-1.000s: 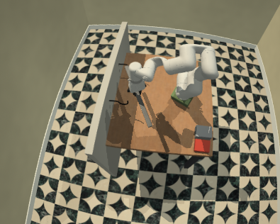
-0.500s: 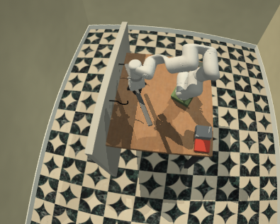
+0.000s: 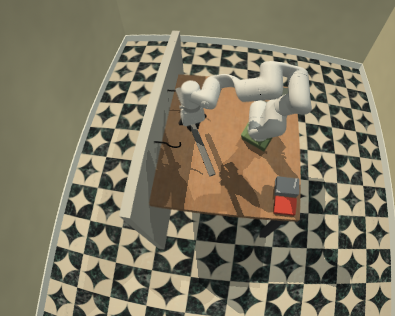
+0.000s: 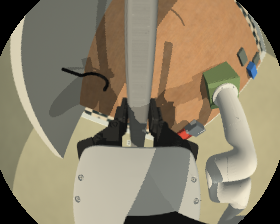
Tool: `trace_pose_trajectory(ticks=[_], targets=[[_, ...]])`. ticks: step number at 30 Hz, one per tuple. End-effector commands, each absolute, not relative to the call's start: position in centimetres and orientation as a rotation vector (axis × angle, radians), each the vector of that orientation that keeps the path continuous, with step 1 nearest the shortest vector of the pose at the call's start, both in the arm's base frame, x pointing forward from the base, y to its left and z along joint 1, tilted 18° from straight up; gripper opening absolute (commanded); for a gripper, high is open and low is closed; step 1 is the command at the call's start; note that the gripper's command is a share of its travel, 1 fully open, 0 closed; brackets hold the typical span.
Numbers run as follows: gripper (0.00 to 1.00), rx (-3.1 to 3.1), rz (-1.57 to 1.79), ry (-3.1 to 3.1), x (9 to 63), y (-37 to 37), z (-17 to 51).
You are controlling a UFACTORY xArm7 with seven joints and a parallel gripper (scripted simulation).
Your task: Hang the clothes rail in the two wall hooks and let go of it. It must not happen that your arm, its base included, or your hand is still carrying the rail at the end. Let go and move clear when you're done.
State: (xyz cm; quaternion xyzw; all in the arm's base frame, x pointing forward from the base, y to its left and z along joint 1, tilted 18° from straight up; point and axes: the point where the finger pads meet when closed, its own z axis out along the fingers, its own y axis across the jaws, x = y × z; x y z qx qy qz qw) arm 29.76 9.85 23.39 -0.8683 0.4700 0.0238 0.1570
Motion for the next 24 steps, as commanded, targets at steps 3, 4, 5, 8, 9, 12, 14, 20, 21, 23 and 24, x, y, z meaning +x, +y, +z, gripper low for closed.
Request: trace_pose_trajectory(ticks=[3, 4, 5, 8, 9, 12, 14, 20, 21, 23, 24], targets=[[0.0, -2.483, 0.064, 1.344, 29.8, 9.8, 23.6], [0.0, -2.483, 0.064, 1.344, 29.8, 9.8, 23.6], [0.0, -2.483, 0.064, 1.344, 29.8, 9.6, 23.6], [0.0, -2.483, 0.064, 1.344, 29.6, 9.1, 23.4], [0.0, -2.483, 0.064, 1.344, 29.6, 8.9, 23.3], [0.0, -2.483, 0.064, 1.344, 29.5, 8.7, 23.2], [0.0, -2.483, 0.064, 1.344, 29.4, 8.4, 23.1], [0.0, -2.483, 0.064, 1.344, 29.1, 7.3, 22.7], [0.0, -2.483, 0.064, 1.344, 29.0, 7.1, 22.7], [0.0, -2.483, 0.064, 1.344, 28.9, 6.7, 22.5], [0.0, -2.483, 0.064, 1.344, 28.9, 6.5, 22.5]])
